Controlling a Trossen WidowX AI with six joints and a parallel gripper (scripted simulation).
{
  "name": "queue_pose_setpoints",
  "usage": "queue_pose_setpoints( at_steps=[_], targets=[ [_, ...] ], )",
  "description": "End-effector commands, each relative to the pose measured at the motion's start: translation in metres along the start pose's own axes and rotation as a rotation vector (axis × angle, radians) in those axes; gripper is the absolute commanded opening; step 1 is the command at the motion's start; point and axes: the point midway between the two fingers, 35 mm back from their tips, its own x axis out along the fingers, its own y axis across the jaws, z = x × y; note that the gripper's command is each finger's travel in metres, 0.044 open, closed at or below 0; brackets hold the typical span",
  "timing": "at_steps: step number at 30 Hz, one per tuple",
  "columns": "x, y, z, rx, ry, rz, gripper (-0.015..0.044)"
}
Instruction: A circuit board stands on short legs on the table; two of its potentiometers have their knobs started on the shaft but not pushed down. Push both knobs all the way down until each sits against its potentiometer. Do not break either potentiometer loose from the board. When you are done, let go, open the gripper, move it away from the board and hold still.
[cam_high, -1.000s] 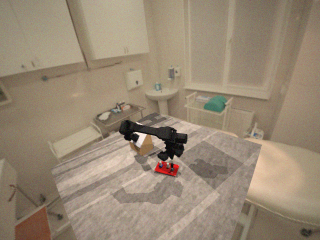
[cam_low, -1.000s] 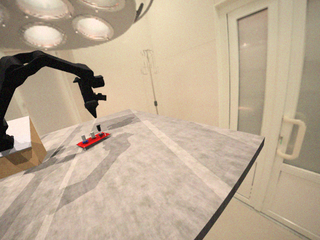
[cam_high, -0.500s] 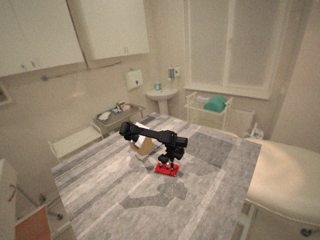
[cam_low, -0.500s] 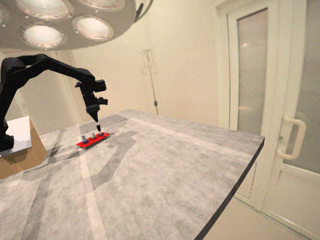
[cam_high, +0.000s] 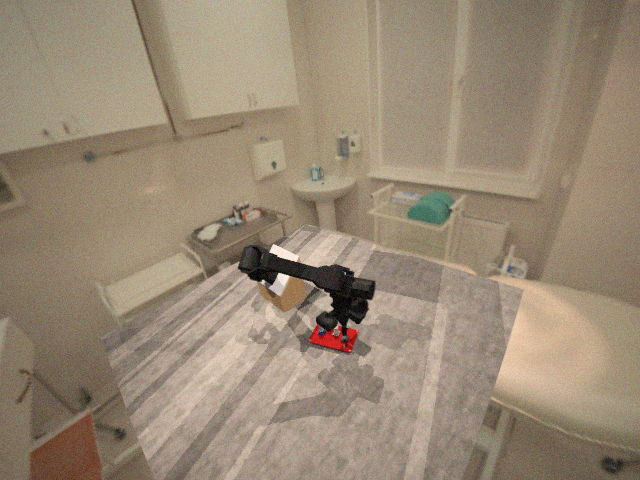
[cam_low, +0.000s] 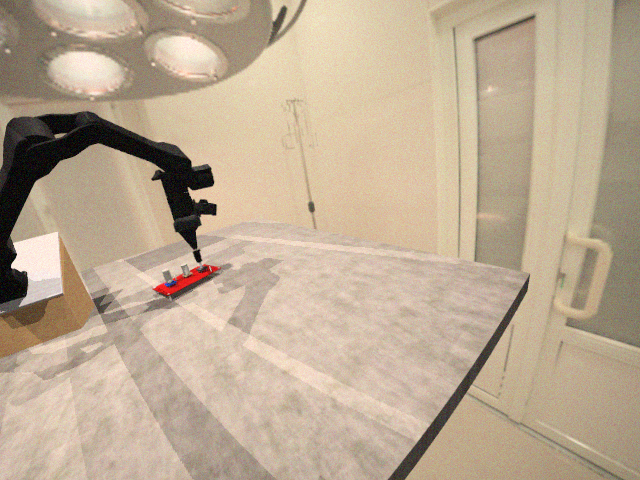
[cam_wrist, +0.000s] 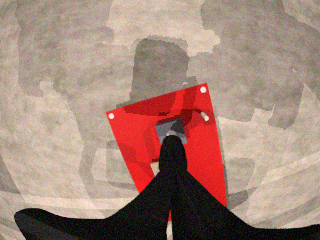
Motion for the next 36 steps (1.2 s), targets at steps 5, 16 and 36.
queue_pose_setpoints(
  at_steps=[5, 16, 36],
  targets=[
    [0.0018, -0.0005, -0.0009, -0.009, 0.002, -0.005, 0.0000],
    [0.0047, -0.0005, -0.0009, -0.009, 0.002, -0.006, 0.0000],
    [0.0058, -0.0005, -0.0010, -0.009, 0.002, -0.006, 0.0000]
  ],
)
